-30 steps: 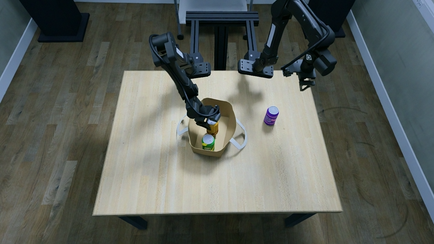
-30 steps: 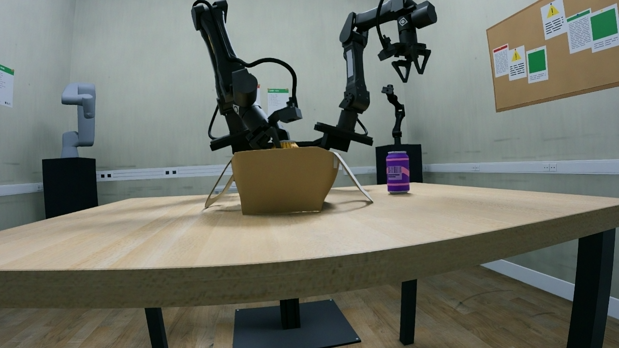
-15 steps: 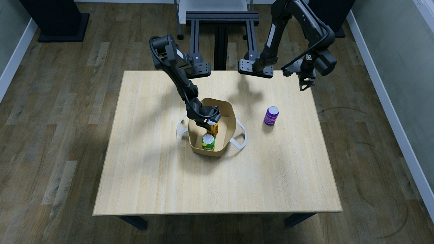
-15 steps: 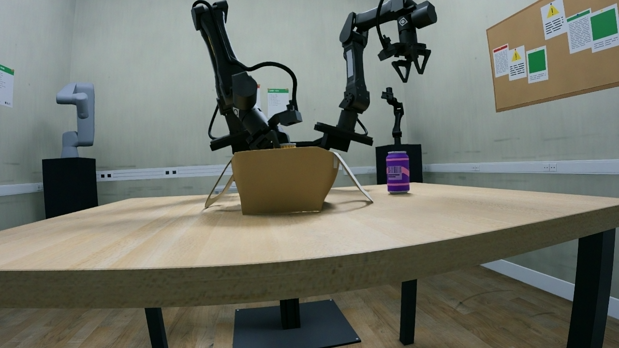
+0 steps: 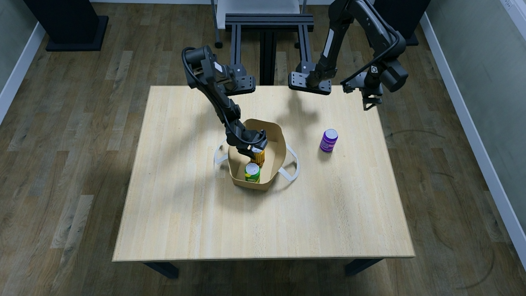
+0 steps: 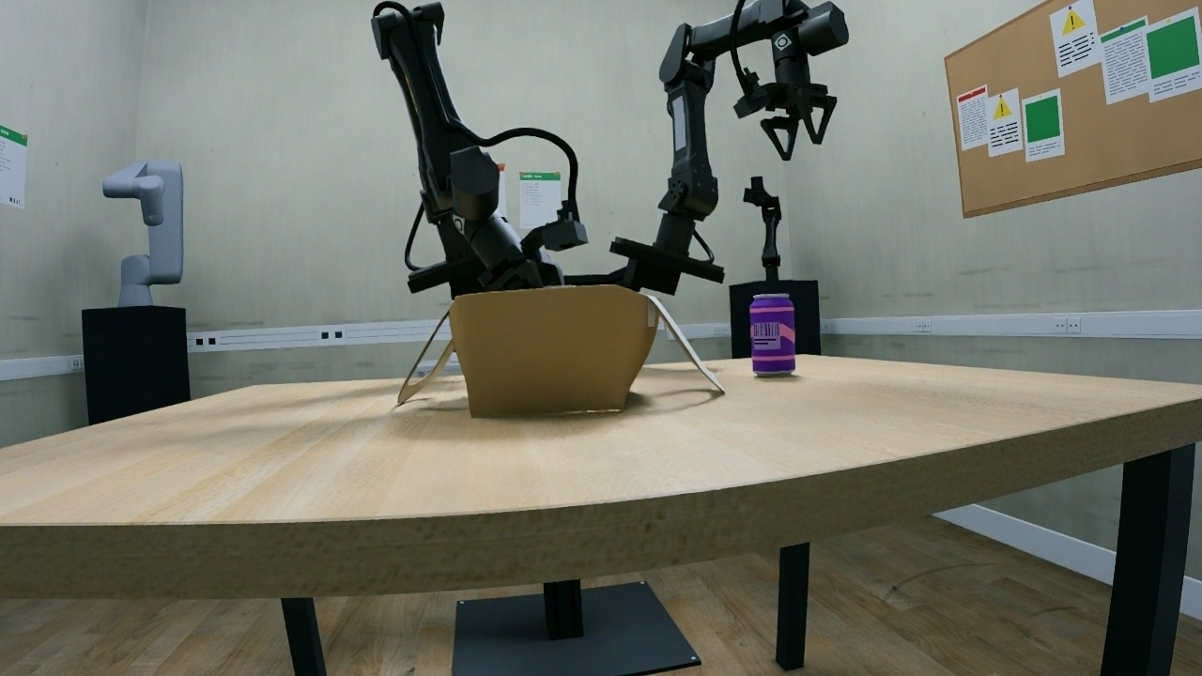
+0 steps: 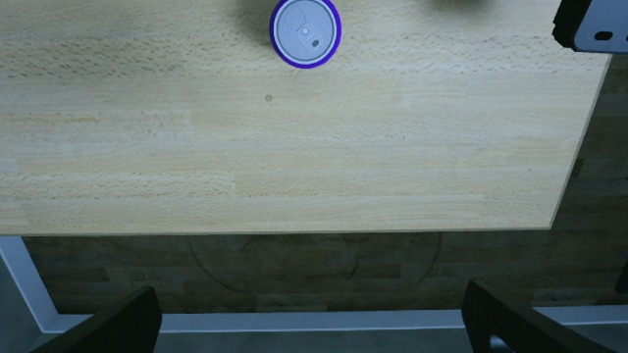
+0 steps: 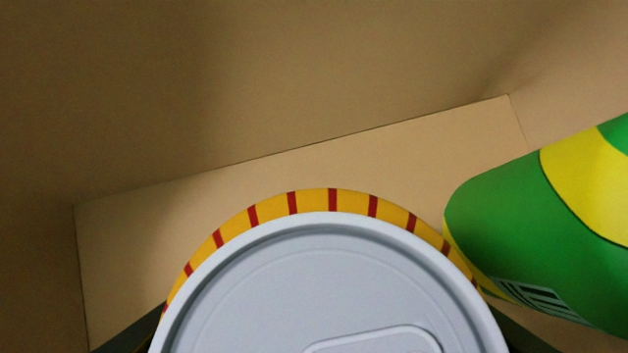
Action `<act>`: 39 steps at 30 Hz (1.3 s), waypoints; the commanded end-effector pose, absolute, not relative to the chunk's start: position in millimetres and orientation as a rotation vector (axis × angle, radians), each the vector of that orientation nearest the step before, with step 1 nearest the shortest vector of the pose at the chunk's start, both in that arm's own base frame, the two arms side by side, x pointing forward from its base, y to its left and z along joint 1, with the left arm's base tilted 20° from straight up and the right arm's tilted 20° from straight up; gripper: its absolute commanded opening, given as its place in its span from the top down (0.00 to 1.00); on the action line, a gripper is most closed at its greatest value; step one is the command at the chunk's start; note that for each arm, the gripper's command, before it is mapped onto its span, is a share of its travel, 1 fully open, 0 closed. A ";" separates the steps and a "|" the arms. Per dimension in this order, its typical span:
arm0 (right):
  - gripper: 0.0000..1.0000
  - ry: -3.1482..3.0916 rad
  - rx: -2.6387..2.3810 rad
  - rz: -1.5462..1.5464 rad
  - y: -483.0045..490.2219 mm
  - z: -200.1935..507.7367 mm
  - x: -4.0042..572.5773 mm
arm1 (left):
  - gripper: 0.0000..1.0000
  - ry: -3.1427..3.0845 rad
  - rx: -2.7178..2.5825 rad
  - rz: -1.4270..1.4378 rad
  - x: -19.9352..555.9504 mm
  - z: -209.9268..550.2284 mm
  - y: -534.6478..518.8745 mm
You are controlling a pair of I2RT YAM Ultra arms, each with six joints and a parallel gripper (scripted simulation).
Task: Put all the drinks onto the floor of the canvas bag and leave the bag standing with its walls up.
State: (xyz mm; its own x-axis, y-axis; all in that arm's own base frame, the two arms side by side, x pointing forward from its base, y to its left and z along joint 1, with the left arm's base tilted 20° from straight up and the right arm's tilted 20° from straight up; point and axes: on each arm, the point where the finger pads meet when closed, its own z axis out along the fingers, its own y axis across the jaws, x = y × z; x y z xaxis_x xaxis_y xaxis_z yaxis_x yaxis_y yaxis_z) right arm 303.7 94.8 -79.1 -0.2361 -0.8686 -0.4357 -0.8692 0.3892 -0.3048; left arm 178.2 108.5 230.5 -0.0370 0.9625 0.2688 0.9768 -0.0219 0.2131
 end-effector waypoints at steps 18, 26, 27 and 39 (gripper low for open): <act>0.30 2.002 -1.464 0.011 105.6 -74.3 327.8 | 0.00 -2.172 -2.173 -0.569 178.0 239.1 103.6; 0.16 1.980 -1.458 0.009 111.2 -65.0 330.2 | 0.00 -2.172 -2.173 -0.569 178.0 239.1 103.6; 0.16 1.980 -1.458 0.009 111.2 -65.0 330.2 | 0.00 -2.172 -2.173 -0.569 178.0 239.1 103.6; 0.16 1.996 -1.467 0.021 110.8 -71.8 326.0 | 0.00 -2.172 -2.173 -0.569 178.0 239.1 103.6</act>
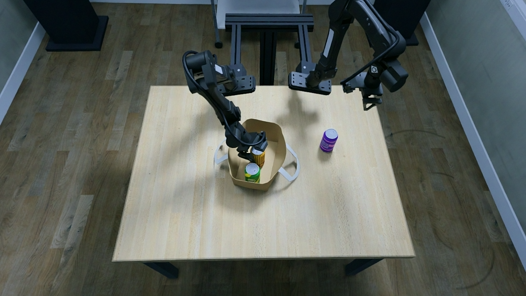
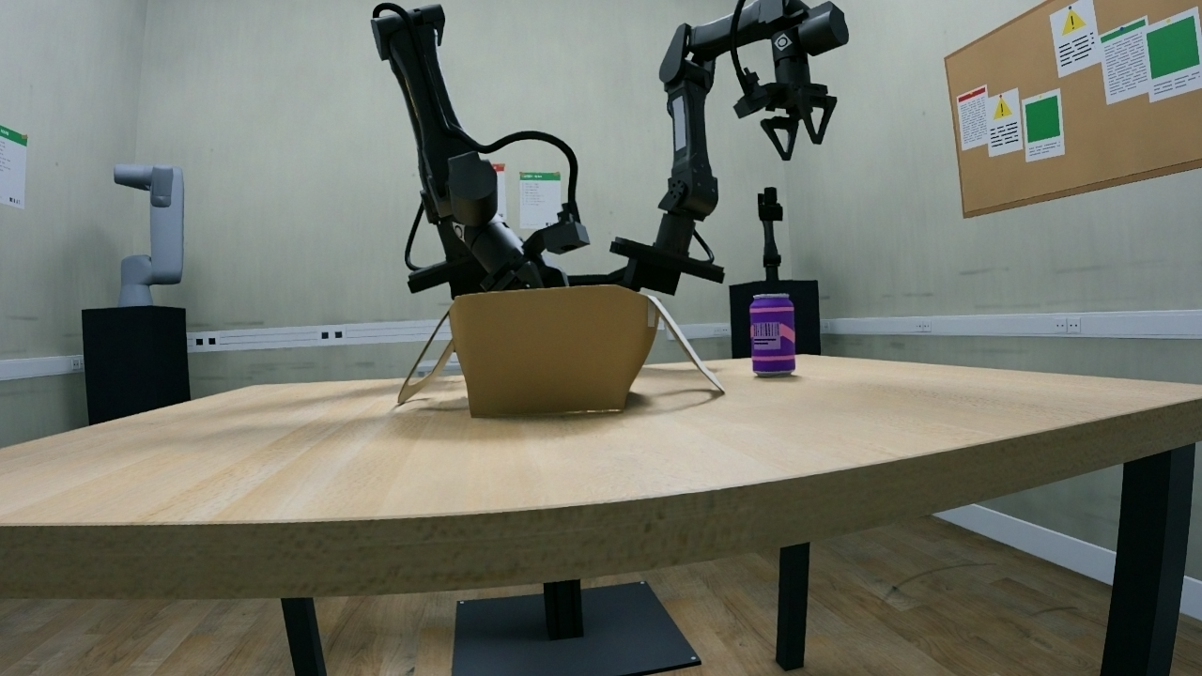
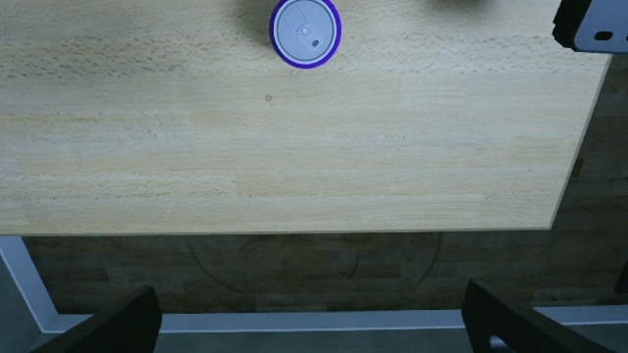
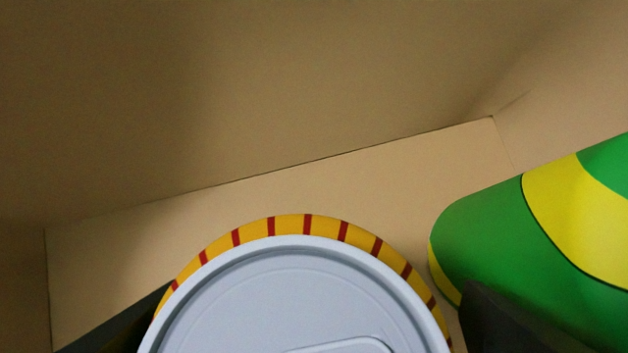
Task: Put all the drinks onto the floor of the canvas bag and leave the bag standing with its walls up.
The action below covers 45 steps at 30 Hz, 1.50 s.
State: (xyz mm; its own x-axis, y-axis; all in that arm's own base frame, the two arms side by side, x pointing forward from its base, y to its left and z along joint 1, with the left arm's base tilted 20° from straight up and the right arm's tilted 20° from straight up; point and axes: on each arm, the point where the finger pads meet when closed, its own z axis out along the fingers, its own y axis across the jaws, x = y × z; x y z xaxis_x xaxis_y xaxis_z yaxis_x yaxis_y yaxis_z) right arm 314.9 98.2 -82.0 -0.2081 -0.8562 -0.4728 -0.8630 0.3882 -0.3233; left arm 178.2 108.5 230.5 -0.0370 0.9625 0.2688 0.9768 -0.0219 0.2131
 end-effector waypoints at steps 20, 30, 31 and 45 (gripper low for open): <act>0.14 2.030 -1.478 0.041 109.5 -69.4 311.5 | 0.00 -2.172 -2.173 -0.569 178.0 239.1 103.6; 0.14 2.045 -1.468 0.019 114.9 -38.7 312.9 | 0.00 -2.172 -2.173 -0.569 178.0 239.1 103.6; 0.14 2.047 -1.469 0.020 115.5 -36.1 312.0 | 0.00 -2.172 -2.173 -0.569 178.0 239.1 103.6; 0.14 2.050 -1.471 0.025 125.4 -1.3 302.3 | 0.00 -2.172 -2.173 -0.569 178.0 239.1 103.6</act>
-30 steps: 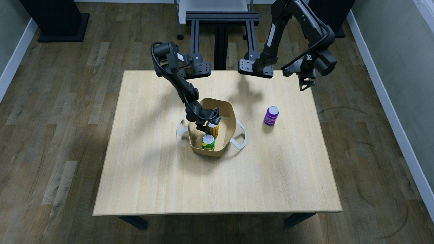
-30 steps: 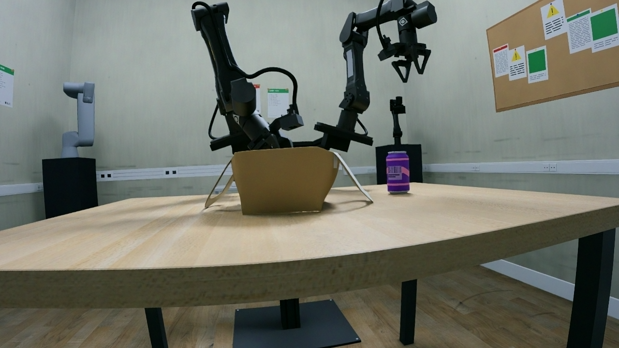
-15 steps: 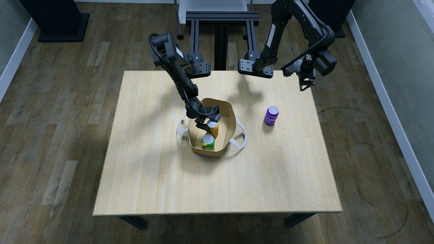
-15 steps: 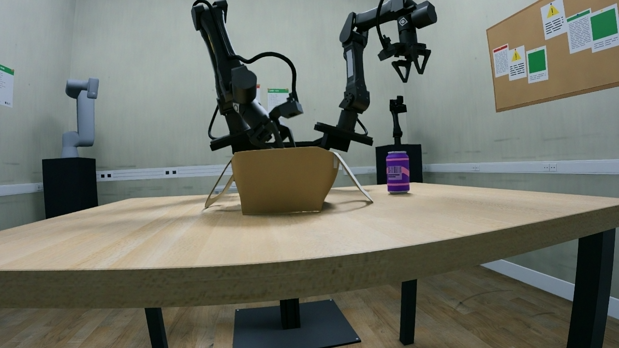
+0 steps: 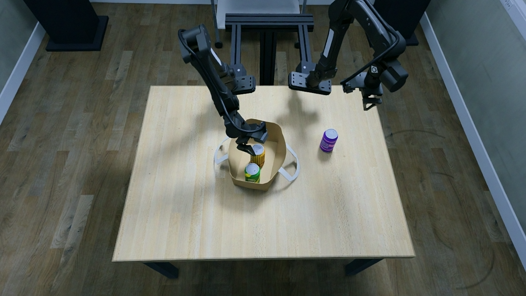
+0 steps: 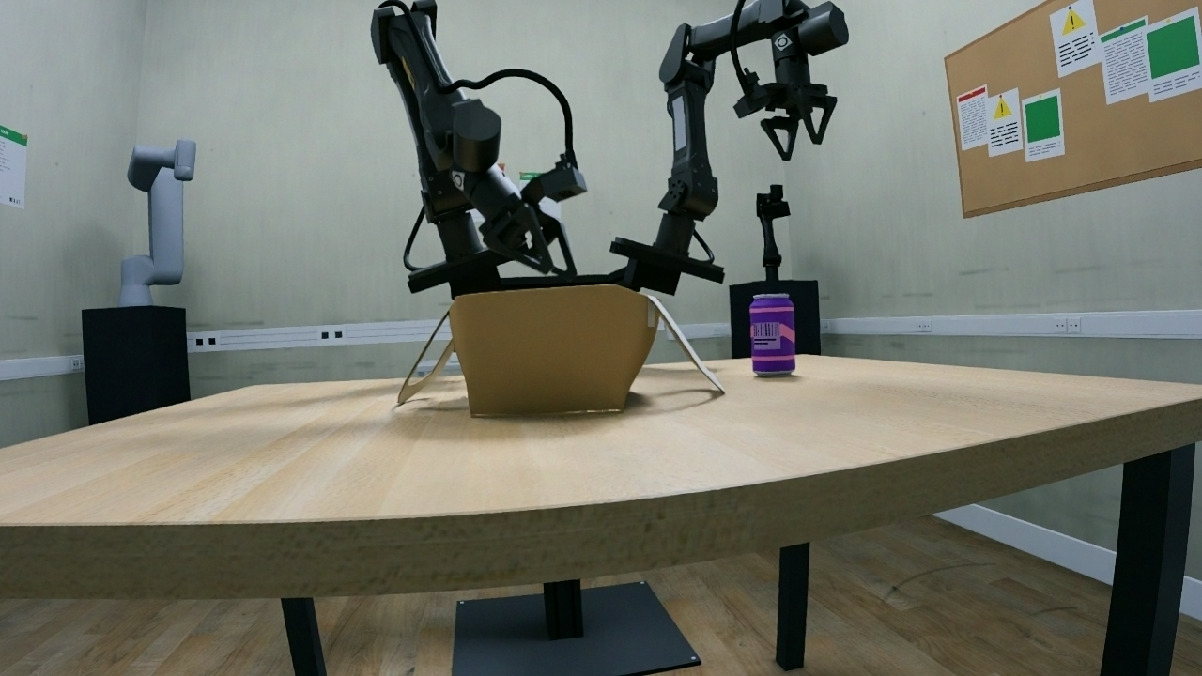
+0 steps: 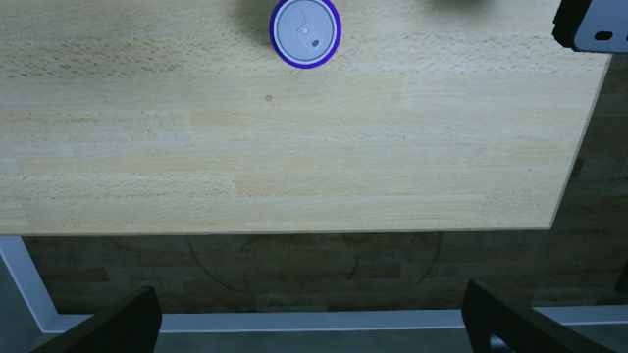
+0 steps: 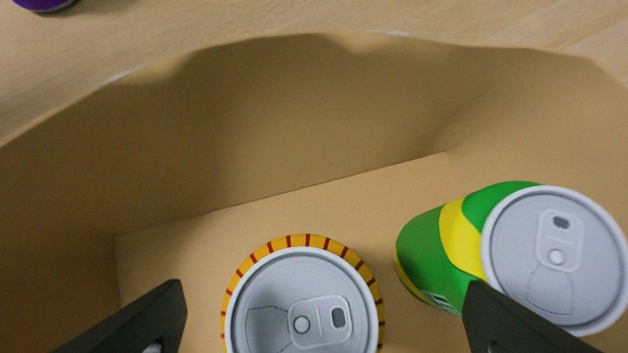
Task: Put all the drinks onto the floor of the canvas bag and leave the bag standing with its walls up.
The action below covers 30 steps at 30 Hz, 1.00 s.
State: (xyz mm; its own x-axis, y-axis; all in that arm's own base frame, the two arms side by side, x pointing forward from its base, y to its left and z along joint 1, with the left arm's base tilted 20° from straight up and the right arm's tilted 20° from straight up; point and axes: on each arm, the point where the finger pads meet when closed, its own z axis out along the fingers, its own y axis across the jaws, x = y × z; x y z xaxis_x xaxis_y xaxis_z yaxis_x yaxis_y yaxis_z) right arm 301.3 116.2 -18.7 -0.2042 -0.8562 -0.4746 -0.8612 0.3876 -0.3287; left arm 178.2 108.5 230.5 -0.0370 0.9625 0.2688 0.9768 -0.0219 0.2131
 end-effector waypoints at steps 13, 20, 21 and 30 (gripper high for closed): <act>0.14 2.053 -1.471 0.022 133.2 30.2 294.4 | 0.00 -2.172 -2.173 -0.569 178.0 239.1 103.6; 0.14 2.041 -1.464 0.017 139.6 54.1 292.0 | 0.00 -2.172 -2.173 -0.569 178.0 239.1 103.6; 0.14 2.041 -1.464 0.017 140.4 57.1 291.4 | 0.00 -2.172 -2.173 -0.569 178.0 239.1 103.6; 0.14 2.026 -1.482 0.042 143.6 54.4 279.5 | 0.00 -2.172 -2.173 -0.569 178.0 239.1 103.6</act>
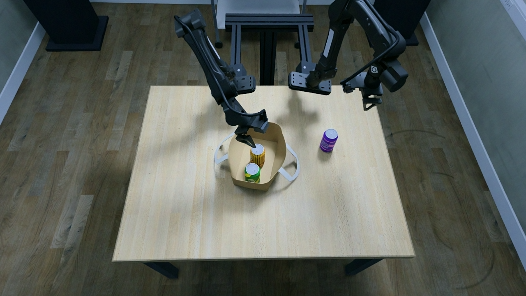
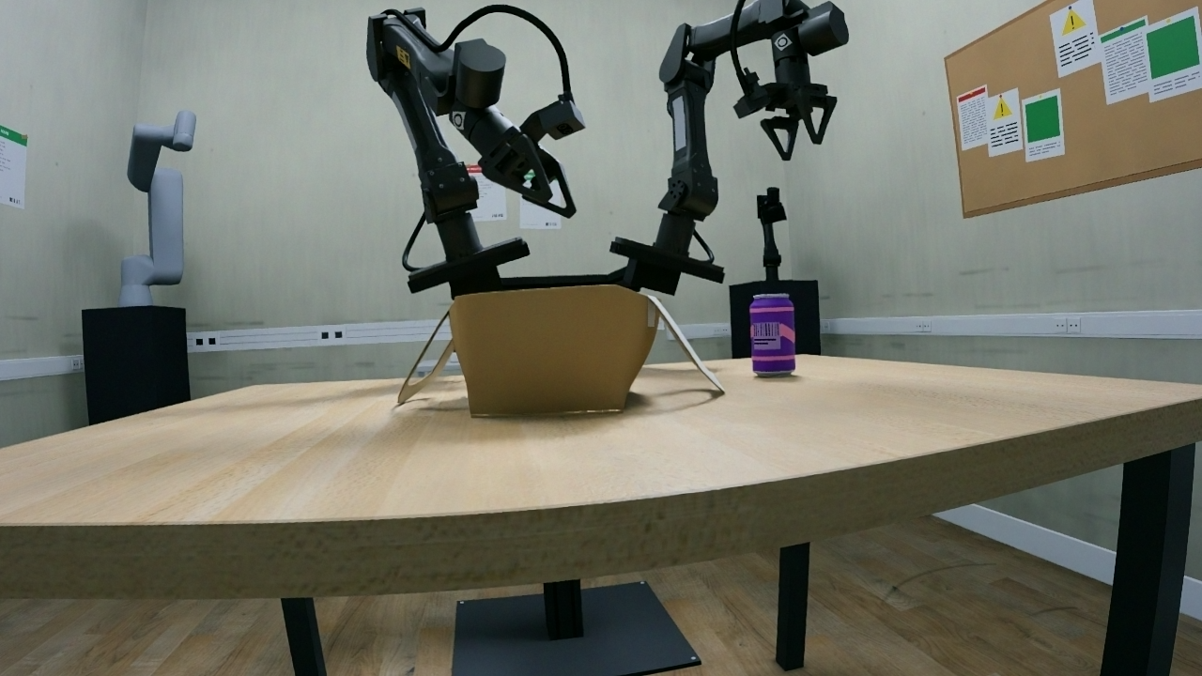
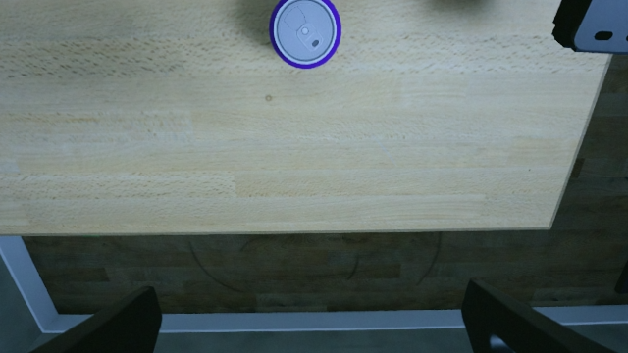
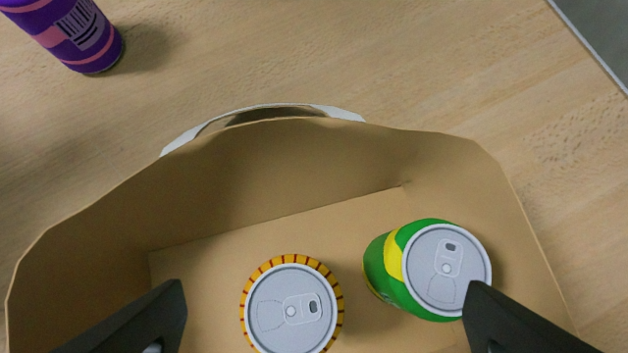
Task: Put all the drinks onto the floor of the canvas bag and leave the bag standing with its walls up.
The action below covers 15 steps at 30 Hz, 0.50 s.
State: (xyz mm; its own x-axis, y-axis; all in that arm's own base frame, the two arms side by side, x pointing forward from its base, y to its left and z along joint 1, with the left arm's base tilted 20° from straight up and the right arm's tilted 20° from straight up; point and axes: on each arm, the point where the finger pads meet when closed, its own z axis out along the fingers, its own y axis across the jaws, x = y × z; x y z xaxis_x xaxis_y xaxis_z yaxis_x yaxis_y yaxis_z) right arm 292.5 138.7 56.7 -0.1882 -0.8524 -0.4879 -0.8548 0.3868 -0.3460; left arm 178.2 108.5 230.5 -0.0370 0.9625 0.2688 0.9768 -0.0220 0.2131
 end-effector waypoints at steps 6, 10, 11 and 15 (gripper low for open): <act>0.14 1.990 -1.458 0.025 147.2 70.9 293.5 | 0.00 -2.149 -2.155 -0.554 180.1 238.2 109.6; 0.16 1.994 -1.463 0.028 147.3 68.6 291.3 | 0.00 -2.172 -2.173 -0.579 178.9 241.5 104.3; 0.16 1.994 -1.463 0.028 147.3 68.4 291.2 | 0.00 -2.172 -2.173 -0.581 178.9 241.8 104.3; 0.16 1.995 -1.464 0.028 147.2 67.9 290.9 | 0.00 -2.172 -2.173 -0.583 179.1 242.3 104.4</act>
